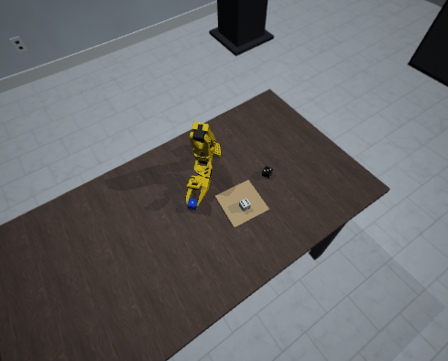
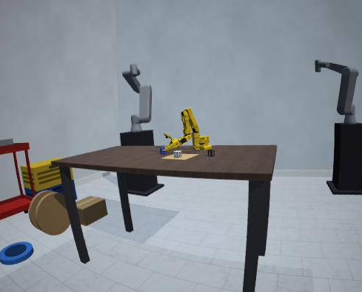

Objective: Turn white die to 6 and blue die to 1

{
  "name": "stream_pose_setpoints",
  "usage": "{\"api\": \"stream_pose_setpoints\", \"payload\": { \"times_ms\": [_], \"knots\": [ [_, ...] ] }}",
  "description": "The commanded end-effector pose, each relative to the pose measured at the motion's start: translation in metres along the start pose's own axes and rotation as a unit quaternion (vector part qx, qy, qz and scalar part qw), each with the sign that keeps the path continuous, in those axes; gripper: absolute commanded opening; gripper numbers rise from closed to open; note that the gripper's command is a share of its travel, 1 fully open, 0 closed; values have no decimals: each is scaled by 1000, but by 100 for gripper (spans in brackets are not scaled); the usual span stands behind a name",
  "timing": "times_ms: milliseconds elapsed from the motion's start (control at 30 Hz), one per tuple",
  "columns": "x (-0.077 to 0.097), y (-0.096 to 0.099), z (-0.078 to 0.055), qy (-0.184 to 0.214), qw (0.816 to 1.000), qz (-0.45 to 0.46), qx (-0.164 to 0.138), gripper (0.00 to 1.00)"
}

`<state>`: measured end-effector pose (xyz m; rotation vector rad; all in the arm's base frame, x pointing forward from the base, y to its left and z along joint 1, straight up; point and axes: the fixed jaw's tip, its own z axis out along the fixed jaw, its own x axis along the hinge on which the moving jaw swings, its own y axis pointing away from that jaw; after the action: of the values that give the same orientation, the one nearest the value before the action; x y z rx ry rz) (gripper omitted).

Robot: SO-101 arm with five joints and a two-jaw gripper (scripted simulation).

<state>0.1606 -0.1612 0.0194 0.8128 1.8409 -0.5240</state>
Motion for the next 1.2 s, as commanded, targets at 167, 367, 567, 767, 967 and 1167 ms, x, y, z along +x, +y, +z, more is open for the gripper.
{"api": "stream_pose_setpoints", "payload": {
  "times_ms": [167,367,567,767,967,1167],
  "knots": [
    [-7,-2,2,-20,1000,-1,5,0],
    [-6,-2,2,-20,1000,-1,5,0],
    [-6,-2,2,-20,1000,-1,5,4],
    [-6,-2,2,-20,1000,-1,5,15],
    [-6,-2,2,-20,1000,-1,5,17],
    [-6,-2,2,-20,1000,-1,5,18]
  ]
}}
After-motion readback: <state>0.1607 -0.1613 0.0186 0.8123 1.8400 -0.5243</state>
